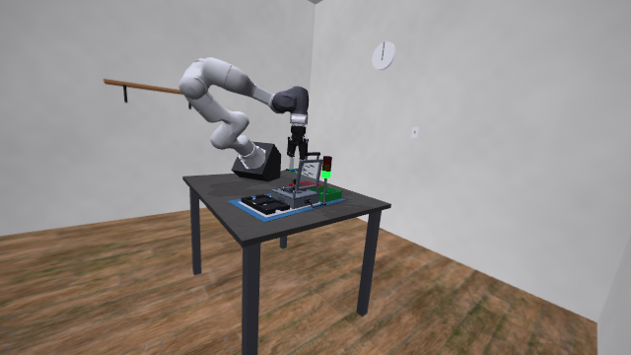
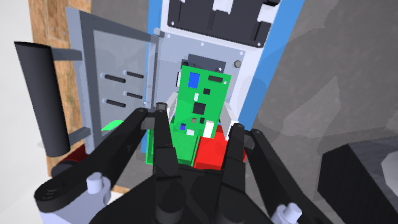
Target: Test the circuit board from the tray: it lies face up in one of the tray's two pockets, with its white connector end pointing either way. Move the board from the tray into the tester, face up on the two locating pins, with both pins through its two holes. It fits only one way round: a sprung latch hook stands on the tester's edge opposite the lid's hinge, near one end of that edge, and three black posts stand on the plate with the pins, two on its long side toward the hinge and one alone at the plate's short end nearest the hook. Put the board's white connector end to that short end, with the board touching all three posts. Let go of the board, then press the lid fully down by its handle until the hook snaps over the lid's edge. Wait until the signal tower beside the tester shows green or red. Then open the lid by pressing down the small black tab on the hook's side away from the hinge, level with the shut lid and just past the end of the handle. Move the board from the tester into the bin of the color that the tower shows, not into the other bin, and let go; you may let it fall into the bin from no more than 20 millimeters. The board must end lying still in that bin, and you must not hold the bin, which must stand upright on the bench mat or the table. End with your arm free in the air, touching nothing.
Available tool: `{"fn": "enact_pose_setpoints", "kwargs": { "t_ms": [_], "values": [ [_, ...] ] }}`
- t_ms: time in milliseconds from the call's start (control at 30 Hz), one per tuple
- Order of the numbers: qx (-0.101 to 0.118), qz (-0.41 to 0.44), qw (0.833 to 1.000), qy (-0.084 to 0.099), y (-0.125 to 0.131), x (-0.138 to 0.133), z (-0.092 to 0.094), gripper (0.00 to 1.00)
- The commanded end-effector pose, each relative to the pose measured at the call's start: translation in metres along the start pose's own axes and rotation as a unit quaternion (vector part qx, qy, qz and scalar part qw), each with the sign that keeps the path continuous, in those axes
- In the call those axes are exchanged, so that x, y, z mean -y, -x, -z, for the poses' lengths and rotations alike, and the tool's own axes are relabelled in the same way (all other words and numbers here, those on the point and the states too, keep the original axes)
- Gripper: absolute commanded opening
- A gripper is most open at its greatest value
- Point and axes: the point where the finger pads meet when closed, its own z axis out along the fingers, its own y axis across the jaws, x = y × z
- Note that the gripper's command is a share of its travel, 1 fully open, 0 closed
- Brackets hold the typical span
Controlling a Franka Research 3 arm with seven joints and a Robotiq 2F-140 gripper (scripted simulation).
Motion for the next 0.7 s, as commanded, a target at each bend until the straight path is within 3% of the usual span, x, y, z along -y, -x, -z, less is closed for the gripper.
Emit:
{"fn": "enact_pose_setpoints", "kwargs": {
  "t_ms": [0, 267, 333, 667],
  "values": [
    [-0.002, -0.006, 1.000, -0.001, 0.008, 0.003, -0.003, 0.46],
    [-0.002, -0.006, 1.000, -0.001, 0.049, 0.012, -0.016, 0.46],
    [-0.002, -0.006, 1.000, -0.001, 0.049, 0.012, -0.016, 0.46],
    [-0.002, -0.006, 1.000, -0.001, 0.116, 0.029, -0.036, 0.46]
  ]
}}
